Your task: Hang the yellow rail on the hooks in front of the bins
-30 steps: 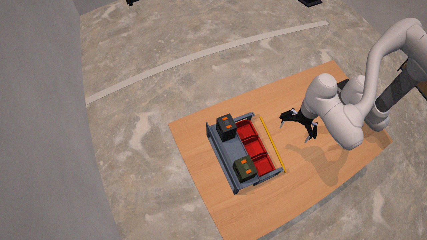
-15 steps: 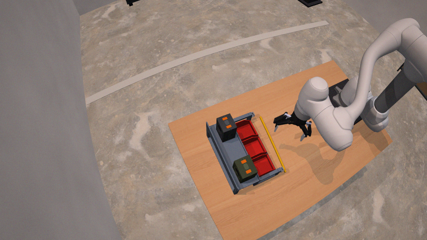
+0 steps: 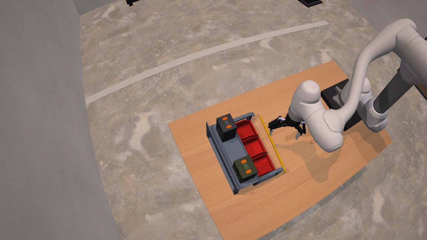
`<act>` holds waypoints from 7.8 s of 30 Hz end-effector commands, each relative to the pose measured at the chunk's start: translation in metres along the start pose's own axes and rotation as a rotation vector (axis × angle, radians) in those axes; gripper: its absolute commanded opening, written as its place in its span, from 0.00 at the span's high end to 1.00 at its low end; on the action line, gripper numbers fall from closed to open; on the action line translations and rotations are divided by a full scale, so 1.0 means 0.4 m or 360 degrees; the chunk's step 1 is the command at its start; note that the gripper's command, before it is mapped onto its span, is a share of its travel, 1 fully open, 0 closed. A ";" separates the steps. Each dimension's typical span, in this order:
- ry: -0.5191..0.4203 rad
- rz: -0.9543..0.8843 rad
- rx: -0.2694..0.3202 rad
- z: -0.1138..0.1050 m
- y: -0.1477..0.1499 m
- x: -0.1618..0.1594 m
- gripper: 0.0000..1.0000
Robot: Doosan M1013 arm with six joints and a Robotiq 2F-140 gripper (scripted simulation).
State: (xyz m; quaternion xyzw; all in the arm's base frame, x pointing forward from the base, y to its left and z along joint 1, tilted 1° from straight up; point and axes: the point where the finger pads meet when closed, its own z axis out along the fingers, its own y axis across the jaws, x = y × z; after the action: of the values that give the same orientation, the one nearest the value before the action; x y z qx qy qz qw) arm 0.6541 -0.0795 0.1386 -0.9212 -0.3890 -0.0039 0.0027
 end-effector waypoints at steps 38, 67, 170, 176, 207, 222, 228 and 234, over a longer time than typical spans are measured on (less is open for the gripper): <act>0.0008 -0.0638 0.0005 0.195 0.063 -0.060 0.00; 0.0010 -0.0818 0.0006 0.163 0.053 -0.050 0.00; 0.0010 -0.0818 0.0006 0.353 0.048 -0.046 0.63; 0.0010 -0.0818 0.0006 0.356 0.048 -0.046 0.63; 0.0010 -0.0818 0.0006 0.360 0.048 -0.046 0.90; 0.0010 -0.0818 0.0006 0.360 0.048 -0.046 0.90; 0.0010 -0.0818 0.0006 0.360 0.048 -0.046 0.90; 0.0010 -0.0818 0.0006 0.360 0.048 -0.046 0.90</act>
State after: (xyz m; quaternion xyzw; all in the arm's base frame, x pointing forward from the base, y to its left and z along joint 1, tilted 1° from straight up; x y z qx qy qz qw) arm 0.6560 -0.1050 -0.0057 -0.7921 -0.6103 -0.0065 0.0044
